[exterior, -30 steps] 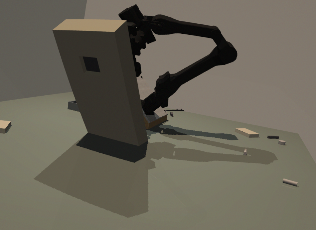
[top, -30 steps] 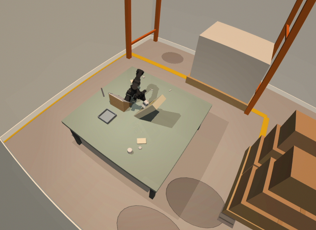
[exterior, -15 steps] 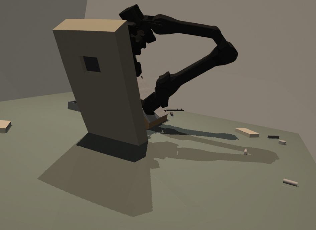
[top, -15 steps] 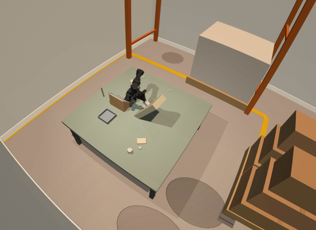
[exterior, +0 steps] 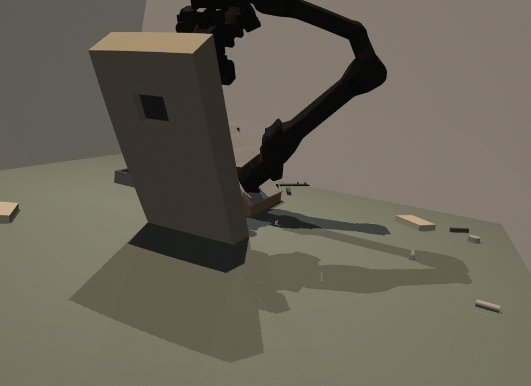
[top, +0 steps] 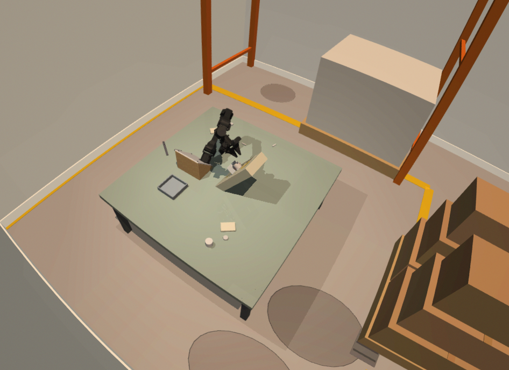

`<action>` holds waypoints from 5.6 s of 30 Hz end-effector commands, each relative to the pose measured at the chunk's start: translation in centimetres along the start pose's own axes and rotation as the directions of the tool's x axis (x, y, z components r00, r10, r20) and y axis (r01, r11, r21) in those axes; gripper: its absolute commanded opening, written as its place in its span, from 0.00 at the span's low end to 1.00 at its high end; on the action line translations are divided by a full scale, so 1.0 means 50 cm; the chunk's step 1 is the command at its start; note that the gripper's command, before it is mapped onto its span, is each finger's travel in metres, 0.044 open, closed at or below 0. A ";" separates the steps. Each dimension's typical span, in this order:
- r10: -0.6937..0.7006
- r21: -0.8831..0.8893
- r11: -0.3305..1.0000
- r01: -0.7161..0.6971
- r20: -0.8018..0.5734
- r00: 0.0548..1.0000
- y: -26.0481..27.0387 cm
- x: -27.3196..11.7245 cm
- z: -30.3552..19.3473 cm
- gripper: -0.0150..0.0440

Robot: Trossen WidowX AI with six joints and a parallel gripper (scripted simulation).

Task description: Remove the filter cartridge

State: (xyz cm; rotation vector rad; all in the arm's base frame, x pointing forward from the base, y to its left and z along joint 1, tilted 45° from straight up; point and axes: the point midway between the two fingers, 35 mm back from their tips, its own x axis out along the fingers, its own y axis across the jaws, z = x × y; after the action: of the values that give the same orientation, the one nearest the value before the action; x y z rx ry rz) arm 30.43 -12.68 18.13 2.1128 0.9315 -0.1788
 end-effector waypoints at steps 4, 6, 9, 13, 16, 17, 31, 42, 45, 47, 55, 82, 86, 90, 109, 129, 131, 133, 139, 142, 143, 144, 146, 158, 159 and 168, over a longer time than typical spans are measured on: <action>0.013 -0.022 1.000 -0.013 0.005 1.000 0.086 -0.068 0.004 0.86; 0.014 -0.024 1.000 -0.013 0.005 1.000 0.093 -0.075 0.004 0.94; -0.019 -0.141 0.990 0.020 0.007 1.000 0.075 -0.064 0.002 0.81; -0.112 -0.452 0.886 0.103 0.007 0.994 0.023 -0.038 -0.005 0.77; -0.184 -0.658 0.739 0.141 0.004 0.983 -0.017 -0.022 -0.012 0.77; -0.209 -0.719 0.680 0.146 0.002 0.978 -0.031 -0.017 -0.015 0.77; -0.415 -0.998 0.055 -0.003 -0.026 0.909 -0.149 0.011 -0.044 0.77; -0.416 -0.998 0.055 -0.002 -0.025 0.909 -0.153 0.021 -0.044 0.77; -0.416 -0.999 0.054 -0.002 -0.024 0.909 -0.156 0.030 -0.043 0.77; -0.416 -0.999 0.054 -0.001 -0.024 0.909 -0.159 0.036 -0.043 0.77; -0.415 -0.999 0.054 -0.001 -0.023 0.909 -0.169 0.060 -0.044 0.77; -0.415 -0.999 0.048 -0.002 -0.022 0.910 -0.185 0.096 -0.046 0.58; -0.415 -0.999 0.048 -0.002 -0.022 0.910 -0.185 0.096 -0.046 0.44; -0.414 -0.999 0.049 -0.002 -0.022 0.910 -0.167 0.096 -0.045 0.26; -0.370 -0.987 0.138 0.082 0.025 0.929 -0.068 -0.031 -0.035 0.25; -0.400 -0.997 0.076 0.033 0.000 0.916 -0.060 -0.049 0.094 0.25; -0.406 -0.998 0.065 0.022 -0.006 0.914 -0.063 -0.046 0.113 0.25; -0.411 -0.999 0.053 0.011 -0.012 0.912 -0.067 -0.043 0.131 0.25; -0.433 -0.988 0.125 0.095 0.031 0.901 -0.082 -0.055 0.155 0.25; -0.460 -0.962 0.192 0.194 0.087 0.884 -0.102 -0.070 0.196 0.25; -0.468 -0.950 0.214 0.228 0.105 0.877 -0.109 -0.076 0.210 0.25; -0.477 -0.936 0.235 0.261 0.124 0.870 -0.115 -0.082 0.223 0.25; -0.493 -0.903 0.276 0.328 0.160 0.855 -0.129 -0.094 0.250 0.25; -0.584 -0.563 0.482 0.672 0.365 0.725 -0.215 -0.180 0.400 0.25; -0.591 -0.525 0.495 0.693 0.381 0.711 -0.222 -0.188 0.412 0.25; -0.622 -0.339 0.549 0.764 0.445 0.644 -0.257 -0.227 0.461 0.25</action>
State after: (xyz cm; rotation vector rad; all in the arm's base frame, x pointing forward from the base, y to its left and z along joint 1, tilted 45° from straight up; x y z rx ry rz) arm 17.86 -30.13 -0.32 1.0823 1.4382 -0.5282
